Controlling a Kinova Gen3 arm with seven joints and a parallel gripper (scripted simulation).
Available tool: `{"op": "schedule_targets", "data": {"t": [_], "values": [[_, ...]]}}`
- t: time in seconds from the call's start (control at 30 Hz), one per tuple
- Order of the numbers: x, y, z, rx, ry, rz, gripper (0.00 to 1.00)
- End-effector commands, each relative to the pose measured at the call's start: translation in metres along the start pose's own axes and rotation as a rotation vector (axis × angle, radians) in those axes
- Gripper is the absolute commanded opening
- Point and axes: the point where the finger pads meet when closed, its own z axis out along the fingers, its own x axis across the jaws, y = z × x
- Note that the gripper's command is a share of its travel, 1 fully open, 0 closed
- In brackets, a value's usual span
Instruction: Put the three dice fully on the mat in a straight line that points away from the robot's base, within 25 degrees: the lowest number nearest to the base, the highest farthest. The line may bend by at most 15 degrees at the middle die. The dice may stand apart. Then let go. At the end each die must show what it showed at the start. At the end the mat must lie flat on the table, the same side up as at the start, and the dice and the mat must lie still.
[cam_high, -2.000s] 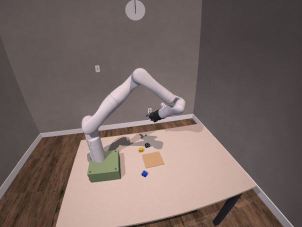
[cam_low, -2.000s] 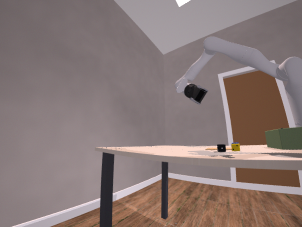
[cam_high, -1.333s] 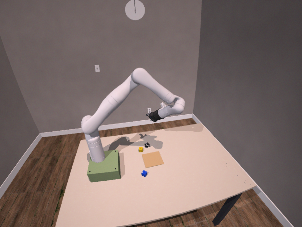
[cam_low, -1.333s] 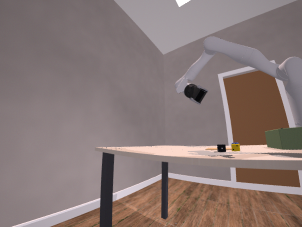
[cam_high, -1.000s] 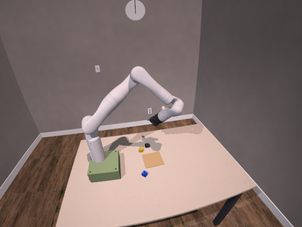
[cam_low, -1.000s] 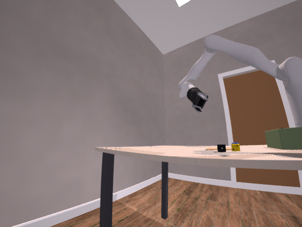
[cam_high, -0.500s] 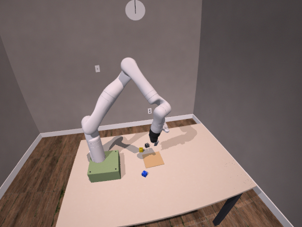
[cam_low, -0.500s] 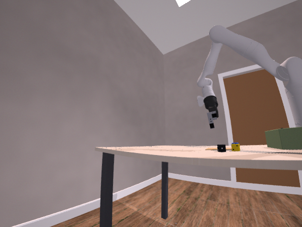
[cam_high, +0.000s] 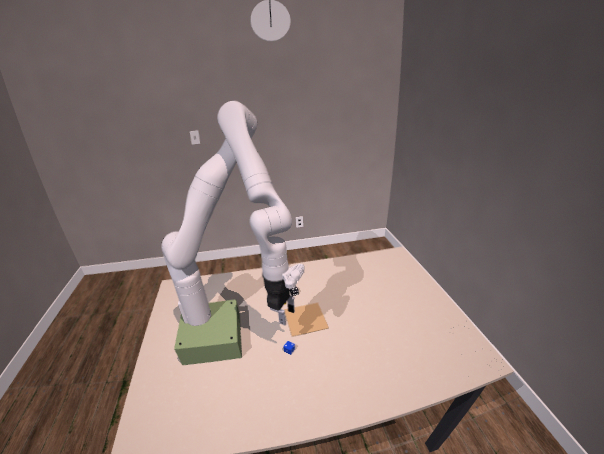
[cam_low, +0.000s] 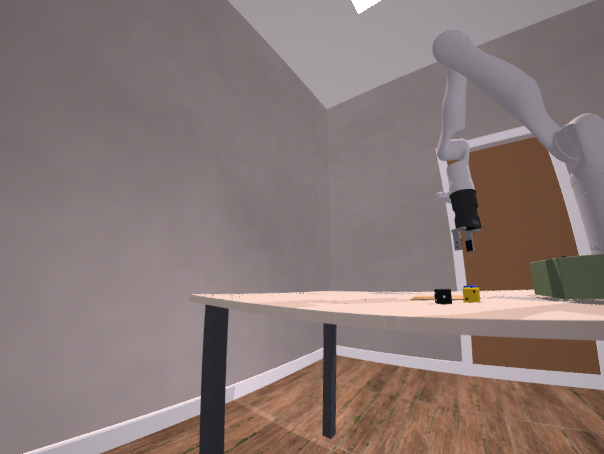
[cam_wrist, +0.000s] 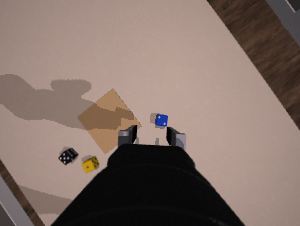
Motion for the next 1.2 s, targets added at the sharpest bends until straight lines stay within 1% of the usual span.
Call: {"op": "schedule_targets", "data": {"t": [0.0,0.07,0.17,0.9,1.17], "values": [[0.010,0.014,-0.003,0.011,0.005,0.053,1.00],[0.019,0.016,-0.004,0.021,0.014,0.089,1.00],[0.025,0.019,-0.005,0.028,0.021,0.115,1.00],[0.026,0.019,-0.005,0.029,0.023,0.119,1.00],[0.026,0.019,0.003,0.018,0.024,0.121,1.00]]}}
